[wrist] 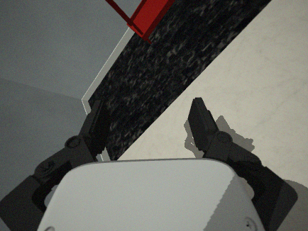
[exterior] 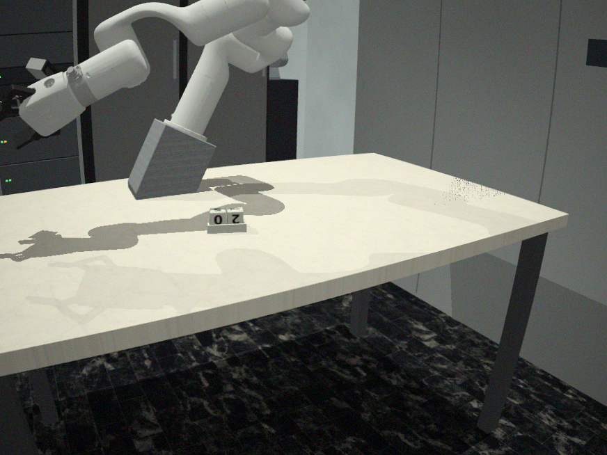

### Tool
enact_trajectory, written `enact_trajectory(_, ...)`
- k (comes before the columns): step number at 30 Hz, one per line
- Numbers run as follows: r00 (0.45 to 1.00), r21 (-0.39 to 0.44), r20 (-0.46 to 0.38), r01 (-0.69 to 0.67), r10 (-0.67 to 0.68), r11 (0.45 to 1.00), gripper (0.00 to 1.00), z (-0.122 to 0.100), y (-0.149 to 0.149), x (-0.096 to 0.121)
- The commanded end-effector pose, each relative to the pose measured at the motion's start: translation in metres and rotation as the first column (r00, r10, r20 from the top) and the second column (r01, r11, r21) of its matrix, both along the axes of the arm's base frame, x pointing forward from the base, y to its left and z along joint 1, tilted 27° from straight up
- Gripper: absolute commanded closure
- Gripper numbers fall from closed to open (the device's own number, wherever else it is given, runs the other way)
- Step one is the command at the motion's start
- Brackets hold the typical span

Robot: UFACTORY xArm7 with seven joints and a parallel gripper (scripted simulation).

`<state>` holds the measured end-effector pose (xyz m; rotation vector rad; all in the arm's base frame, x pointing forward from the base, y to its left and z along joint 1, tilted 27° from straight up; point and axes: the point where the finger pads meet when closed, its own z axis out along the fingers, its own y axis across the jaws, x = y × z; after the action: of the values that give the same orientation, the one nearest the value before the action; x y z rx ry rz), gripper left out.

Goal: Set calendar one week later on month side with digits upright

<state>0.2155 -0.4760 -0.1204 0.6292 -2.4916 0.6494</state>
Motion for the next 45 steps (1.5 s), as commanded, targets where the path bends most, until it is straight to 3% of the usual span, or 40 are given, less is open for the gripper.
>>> enact_trajectory(1,0.985,0.045,0.085,0.145,-0.148,0.988,0.0,0.001,0.026,0.005)
enact_trajectory(6,0.967,0.08,0.123,0.216,-0.225,0.973,0.0,0.001,0.043,0.009)
enact_trajectory(18,0.967,0.08,0.123,0.216,-0.225,0.973,0.0,0.001,0.043,0.009)
enact_trajectory(19,0.926,0.143,0.169,0.315,-0.337,0.938,0.0,0.002,0.07,0.017)
enact_trajectory(20,0.914,0.161,0.179,0.338,-0.364,0.927,0.0,0.002,0.078,0.02)
enact_trajectory(26,0.873,0.218,0.202,0.402,-0.444,0.89,0.0,0.004,0.101,0.028)
enact_trajectory(39,0.873,0.218,0.202,0.402,-0.444,0.89,0.0,0.004,0.101,0.028)
enact_trajectory(40,0.812,0.298,0.219,0.473,-0.541,0.829,0.0,0.008,0.133,0.04)
enact_trajectory(45,0.812,0.298,0.219,0.473,-0.541,0.829,0.0,0.008,0.133,0.04)
